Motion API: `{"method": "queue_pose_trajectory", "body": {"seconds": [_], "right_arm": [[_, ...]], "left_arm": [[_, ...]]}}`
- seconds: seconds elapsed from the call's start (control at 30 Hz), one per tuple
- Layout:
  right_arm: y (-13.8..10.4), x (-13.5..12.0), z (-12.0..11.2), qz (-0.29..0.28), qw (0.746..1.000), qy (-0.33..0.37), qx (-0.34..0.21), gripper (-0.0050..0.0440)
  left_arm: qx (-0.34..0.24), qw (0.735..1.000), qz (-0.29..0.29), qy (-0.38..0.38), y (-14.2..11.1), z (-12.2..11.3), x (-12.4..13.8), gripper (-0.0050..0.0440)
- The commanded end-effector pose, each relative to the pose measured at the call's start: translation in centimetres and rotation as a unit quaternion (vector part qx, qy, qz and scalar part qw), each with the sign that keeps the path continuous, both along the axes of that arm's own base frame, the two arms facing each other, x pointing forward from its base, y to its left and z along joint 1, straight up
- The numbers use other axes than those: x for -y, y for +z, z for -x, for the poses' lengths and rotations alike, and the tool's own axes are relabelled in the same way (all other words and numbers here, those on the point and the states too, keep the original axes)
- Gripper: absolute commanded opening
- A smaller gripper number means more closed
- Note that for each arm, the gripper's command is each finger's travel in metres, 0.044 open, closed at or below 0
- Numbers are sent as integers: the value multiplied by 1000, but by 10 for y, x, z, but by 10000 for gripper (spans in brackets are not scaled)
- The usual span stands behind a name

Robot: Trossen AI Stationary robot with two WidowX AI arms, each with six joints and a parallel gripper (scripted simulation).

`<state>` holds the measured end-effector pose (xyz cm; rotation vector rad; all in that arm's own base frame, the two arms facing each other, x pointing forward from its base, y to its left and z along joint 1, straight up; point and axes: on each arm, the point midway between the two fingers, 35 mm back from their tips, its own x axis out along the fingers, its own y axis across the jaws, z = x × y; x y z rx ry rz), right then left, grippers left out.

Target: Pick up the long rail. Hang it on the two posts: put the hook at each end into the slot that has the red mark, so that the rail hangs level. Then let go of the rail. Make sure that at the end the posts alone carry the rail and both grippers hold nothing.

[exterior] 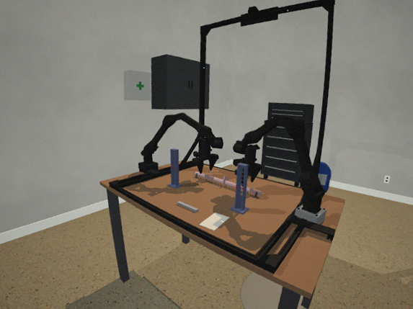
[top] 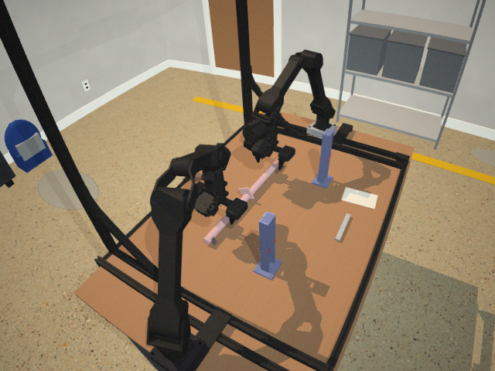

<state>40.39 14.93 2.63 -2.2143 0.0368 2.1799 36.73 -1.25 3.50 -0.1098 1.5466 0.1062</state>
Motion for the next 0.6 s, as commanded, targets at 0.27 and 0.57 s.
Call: {"method": "queue_pose_trajectory", "body": {"seconds": [0.27,0.57], "right_arm": [[-24,1,4,4,1000,3,-8,440],[-35,2,5,4,1000,3,-8,440]], "left_arm": [[-11,1000,0,1,-24,5,0,440],[-11,1000,0,1,-35,7,0,440]]}}
